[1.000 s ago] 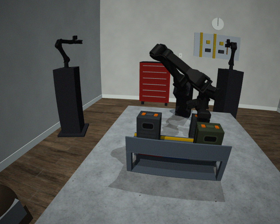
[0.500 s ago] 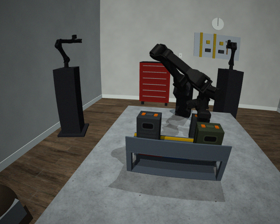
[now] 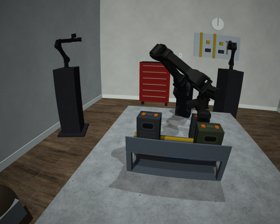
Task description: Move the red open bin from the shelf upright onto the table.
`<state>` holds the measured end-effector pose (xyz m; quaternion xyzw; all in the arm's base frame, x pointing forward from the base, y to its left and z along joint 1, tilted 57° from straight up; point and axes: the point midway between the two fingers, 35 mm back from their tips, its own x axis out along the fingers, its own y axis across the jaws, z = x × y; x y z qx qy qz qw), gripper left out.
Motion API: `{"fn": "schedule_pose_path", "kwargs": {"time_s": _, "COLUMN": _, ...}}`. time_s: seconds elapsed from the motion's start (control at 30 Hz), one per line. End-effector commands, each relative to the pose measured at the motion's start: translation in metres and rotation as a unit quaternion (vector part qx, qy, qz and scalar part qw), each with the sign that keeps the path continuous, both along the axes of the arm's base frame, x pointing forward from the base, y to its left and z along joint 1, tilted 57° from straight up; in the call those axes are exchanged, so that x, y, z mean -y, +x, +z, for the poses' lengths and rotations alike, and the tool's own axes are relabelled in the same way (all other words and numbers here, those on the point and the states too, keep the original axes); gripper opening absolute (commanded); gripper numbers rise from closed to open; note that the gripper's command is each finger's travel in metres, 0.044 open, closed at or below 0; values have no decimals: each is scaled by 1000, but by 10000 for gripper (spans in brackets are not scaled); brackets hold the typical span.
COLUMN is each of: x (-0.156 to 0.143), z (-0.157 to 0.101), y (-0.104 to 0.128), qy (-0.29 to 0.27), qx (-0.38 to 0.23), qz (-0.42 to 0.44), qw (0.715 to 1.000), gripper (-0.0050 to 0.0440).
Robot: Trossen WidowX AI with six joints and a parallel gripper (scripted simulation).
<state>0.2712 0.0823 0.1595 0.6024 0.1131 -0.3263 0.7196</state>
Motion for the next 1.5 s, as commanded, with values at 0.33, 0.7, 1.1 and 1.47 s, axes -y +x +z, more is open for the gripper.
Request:
{"fn": "schedule_pose_path", "kwargs": {"time_s": 0.33, "x": -5, "z": 9, "y": -2, "qy": 11, "qx": 12, "qz": 10, "qw": 1000, "gripper": 0}}
{"fn": "schedule_pose_path", "kwargs": {"time_s": 0.7, "x": -3, "z": 7, "y": -1, "qy": 9, "qx": 10, "qz": 6, "qw": 1000, "gripper": 0}}
{"fn": "schedule_pose_path", "kwargs": {"time_s": 1.1, "x": -5, "z": 9, "y": -2, "qy": 11, "qx": 12, "qz": 10, "qw": 1000, "gripper": 0}}
{"fn": "schedule_pose_path", "kwargs": {"time_s": 1.47, "x": -5, "z": 9, "y": -2, "qy": 11, "qx": 12, "qz": 10, "qw": 1000, "gripper": 0}}
